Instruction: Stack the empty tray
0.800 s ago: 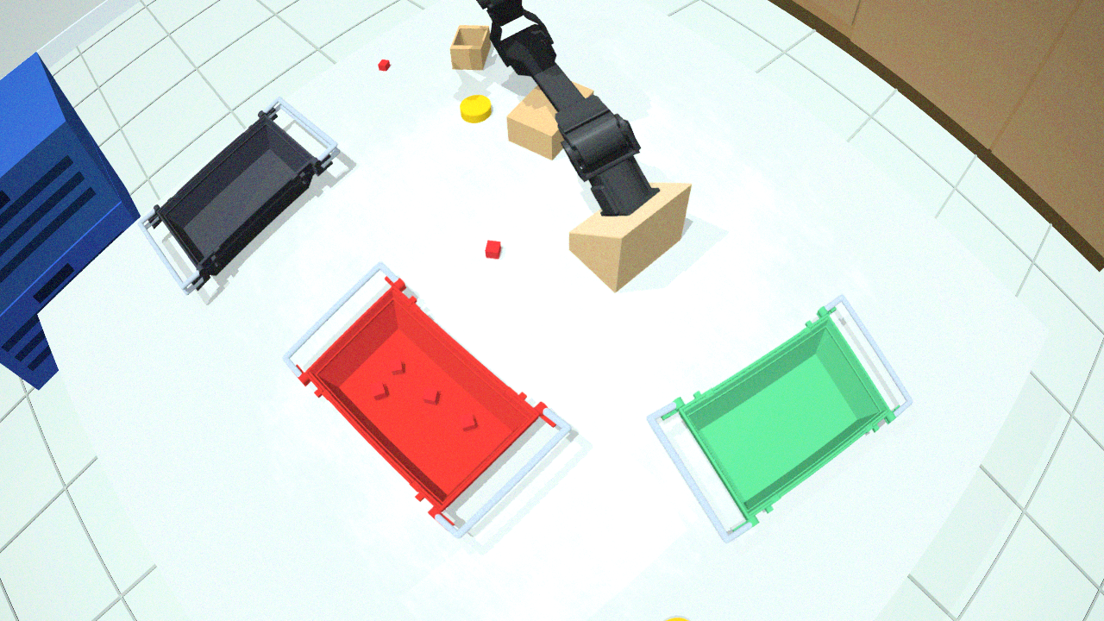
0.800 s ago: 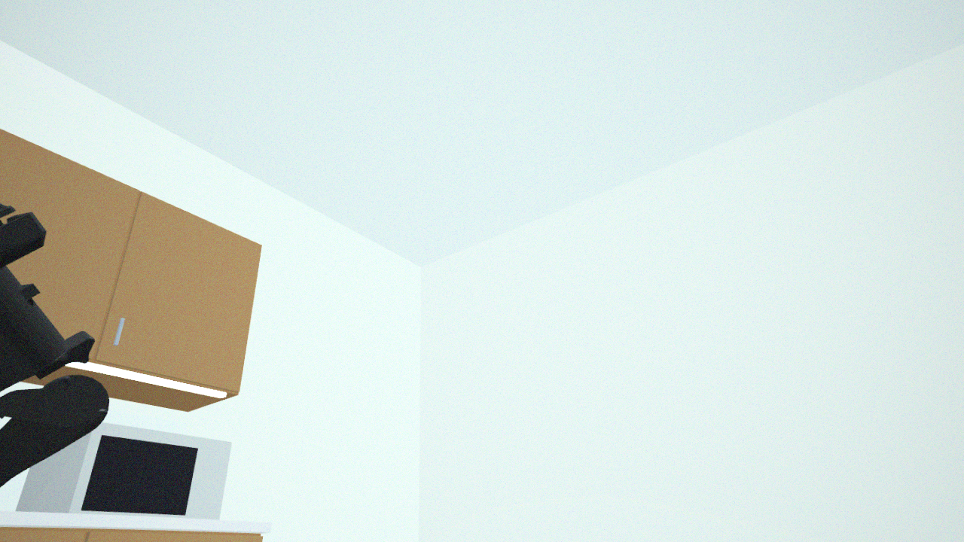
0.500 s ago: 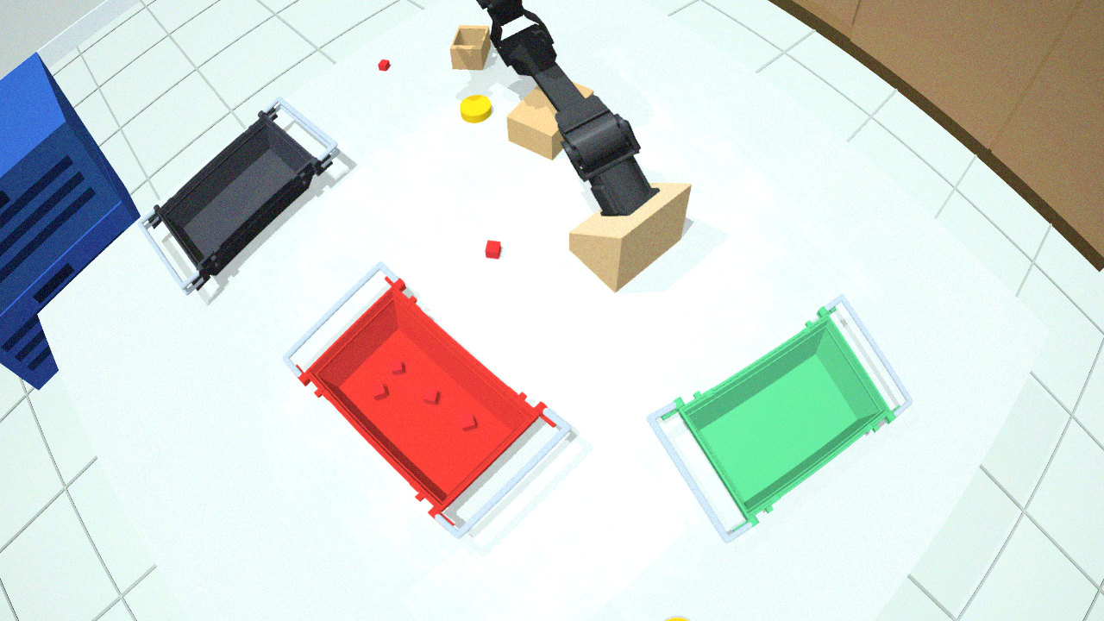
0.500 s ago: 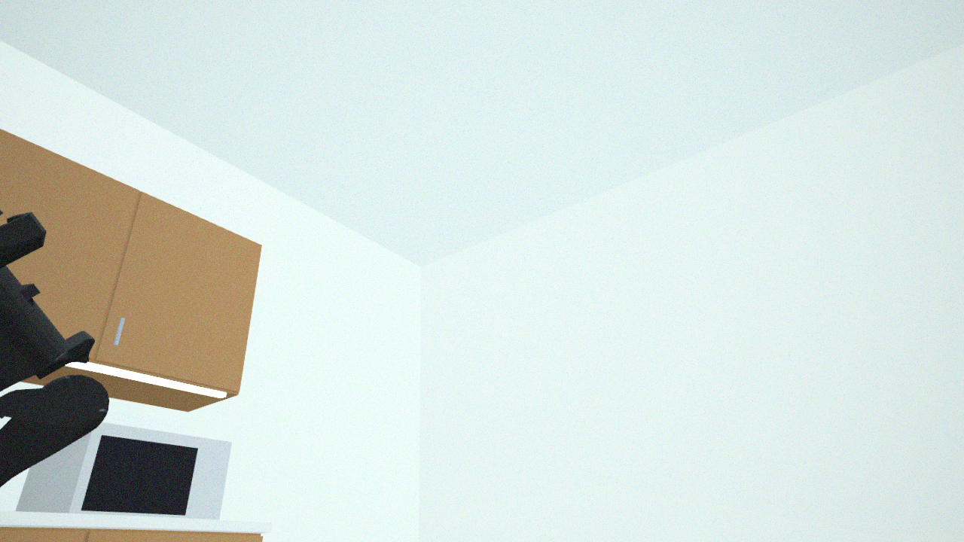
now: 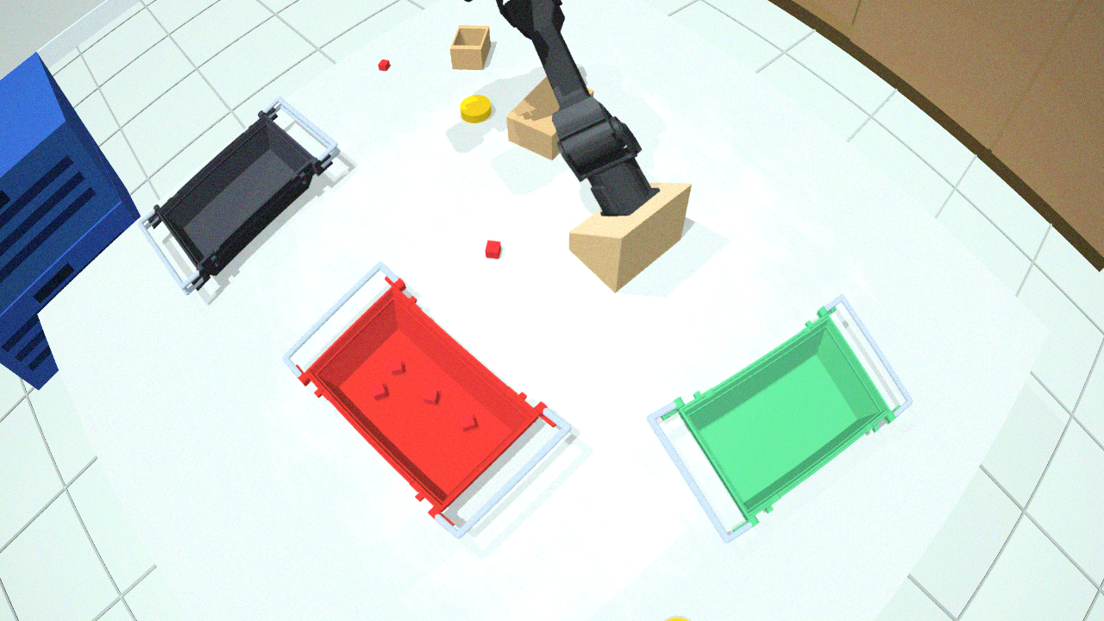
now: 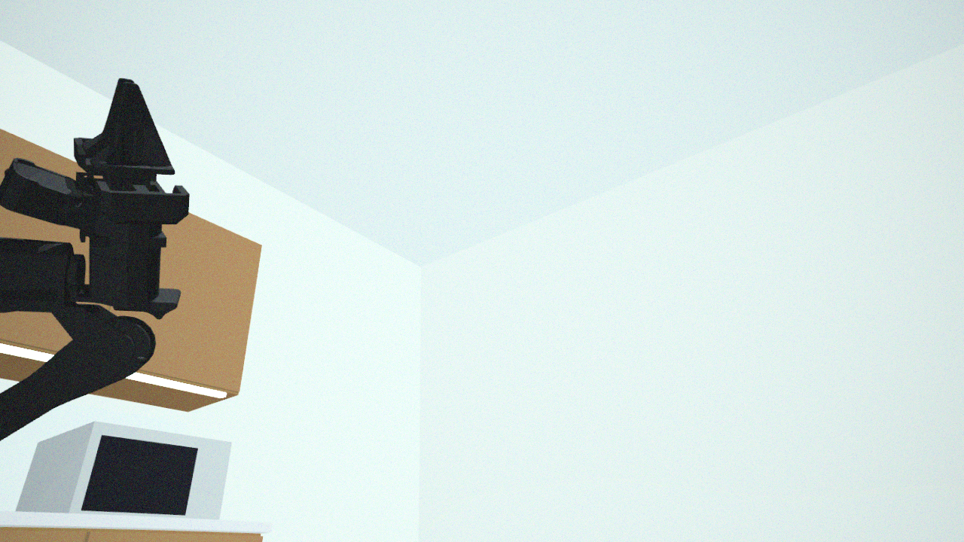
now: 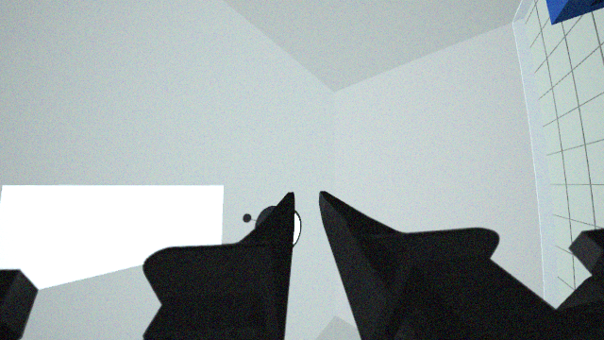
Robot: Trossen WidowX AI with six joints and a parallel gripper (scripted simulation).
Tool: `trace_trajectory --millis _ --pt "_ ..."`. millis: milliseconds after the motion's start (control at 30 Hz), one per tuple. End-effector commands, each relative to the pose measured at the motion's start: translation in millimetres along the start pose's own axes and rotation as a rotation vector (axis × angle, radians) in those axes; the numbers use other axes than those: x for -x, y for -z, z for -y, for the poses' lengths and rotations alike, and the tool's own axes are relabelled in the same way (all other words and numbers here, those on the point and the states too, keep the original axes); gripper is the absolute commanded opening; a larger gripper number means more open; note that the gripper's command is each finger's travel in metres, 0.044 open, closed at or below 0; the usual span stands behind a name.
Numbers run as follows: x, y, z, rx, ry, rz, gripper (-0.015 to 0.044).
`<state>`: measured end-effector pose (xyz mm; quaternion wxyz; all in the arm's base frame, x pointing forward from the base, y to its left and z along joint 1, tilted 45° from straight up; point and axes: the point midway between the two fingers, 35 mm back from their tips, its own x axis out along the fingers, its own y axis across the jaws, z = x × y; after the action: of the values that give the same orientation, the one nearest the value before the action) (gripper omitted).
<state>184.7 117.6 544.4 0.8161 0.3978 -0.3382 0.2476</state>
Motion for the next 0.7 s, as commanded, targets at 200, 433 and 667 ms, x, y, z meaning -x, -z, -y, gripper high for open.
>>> trace_trajectory --millis 200,433,667 --pt "-28.0 111.2 115.6 0.457 0.360 -0.397 0.0086" --pt "-18.2 145.6 194.9 0.686 0.567 -0.630 0.0086" --pt "26.5 163.3 301.5 0.930 0.890 -0.991 0.0086"
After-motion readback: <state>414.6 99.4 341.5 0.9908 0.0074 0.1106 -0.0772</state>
